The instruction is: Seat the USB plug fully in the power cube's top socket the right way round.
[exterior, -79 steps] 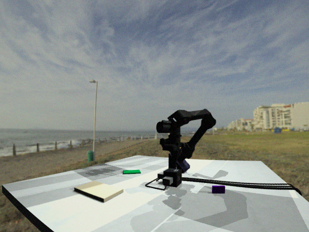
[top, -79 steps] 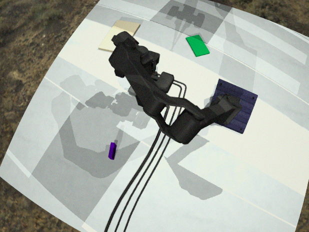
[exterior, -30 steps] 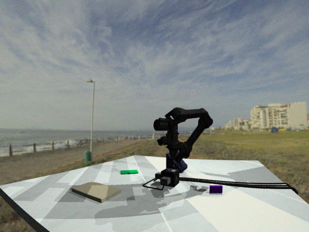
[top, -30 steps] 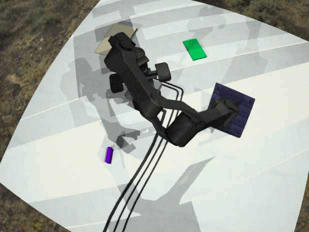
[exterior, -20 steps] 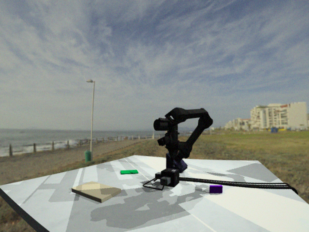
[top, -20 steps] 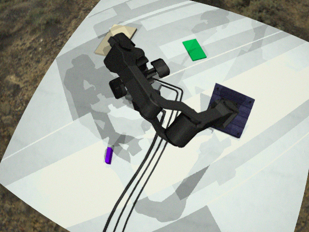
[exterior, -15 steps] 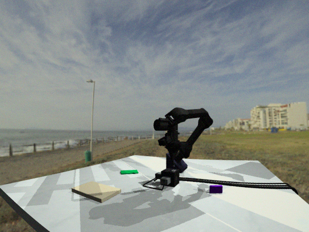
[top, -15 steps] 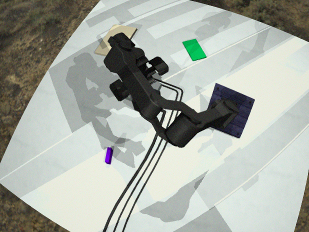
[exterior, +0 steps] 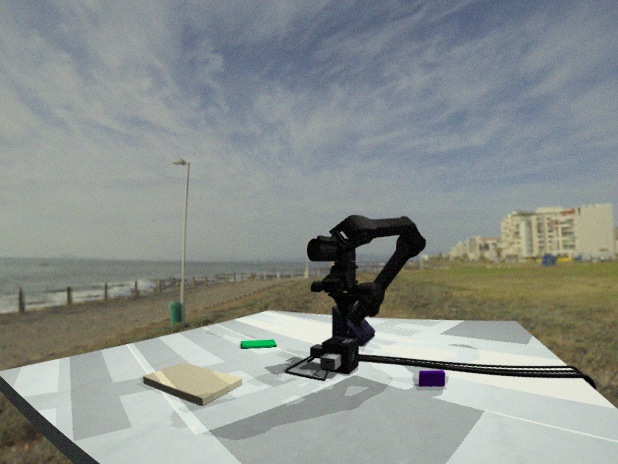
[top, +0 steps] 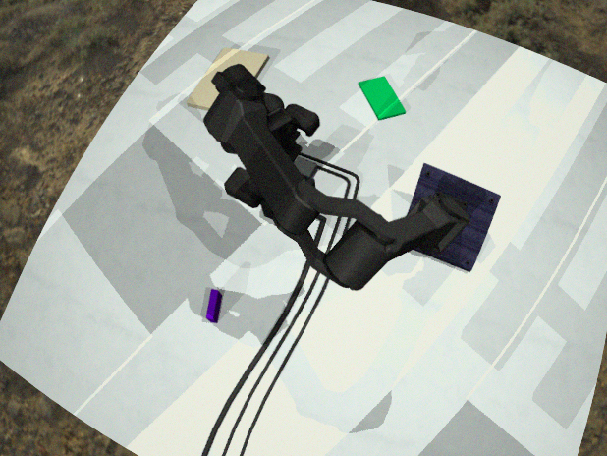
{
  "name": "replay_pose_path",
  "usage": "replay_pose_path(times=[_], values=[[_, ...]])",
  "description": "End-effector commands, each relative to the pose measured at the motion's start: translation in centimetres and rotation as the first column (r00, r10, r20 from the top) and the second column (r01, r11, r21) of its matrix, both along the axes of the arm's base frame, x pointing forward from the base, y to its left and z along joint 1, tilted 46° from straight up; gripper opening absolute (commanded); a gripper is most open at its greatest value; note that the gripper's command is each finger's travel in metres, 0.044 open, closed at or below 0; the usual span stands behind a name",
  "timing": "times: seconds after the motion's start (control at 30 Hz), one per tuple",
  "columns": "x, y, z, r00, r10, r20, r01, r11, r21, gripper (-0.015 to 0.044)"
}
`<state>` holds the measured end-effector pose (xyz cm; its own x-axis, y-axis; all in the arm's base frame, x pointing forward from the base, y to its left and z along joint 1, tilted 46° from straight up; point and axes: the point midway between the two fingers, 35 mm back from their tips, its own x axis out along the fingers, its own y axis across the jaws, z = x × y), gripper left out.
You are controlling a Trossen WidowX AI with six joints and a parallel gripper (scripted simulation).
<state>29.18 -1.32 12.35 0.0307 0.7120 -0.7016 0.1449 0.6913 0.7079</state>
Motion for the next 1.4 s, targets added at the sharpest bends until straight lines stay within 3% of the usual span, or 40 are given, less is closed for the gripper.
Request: replay_pose_path(times=[0.0,0.63,1.37], values=[[0.0,0.0,-0.01,0.992,0.086,0.088,-0.086,0.996,-0.008,0.0],[0.0,0.0,-0.01,0.814,0.412,0.41,-0.404,0.908,-0.112,0.0],[0.0,0.0,-0.01,0.366,0.667,0.649,-0.639,0.687,-0.346,0.0]])
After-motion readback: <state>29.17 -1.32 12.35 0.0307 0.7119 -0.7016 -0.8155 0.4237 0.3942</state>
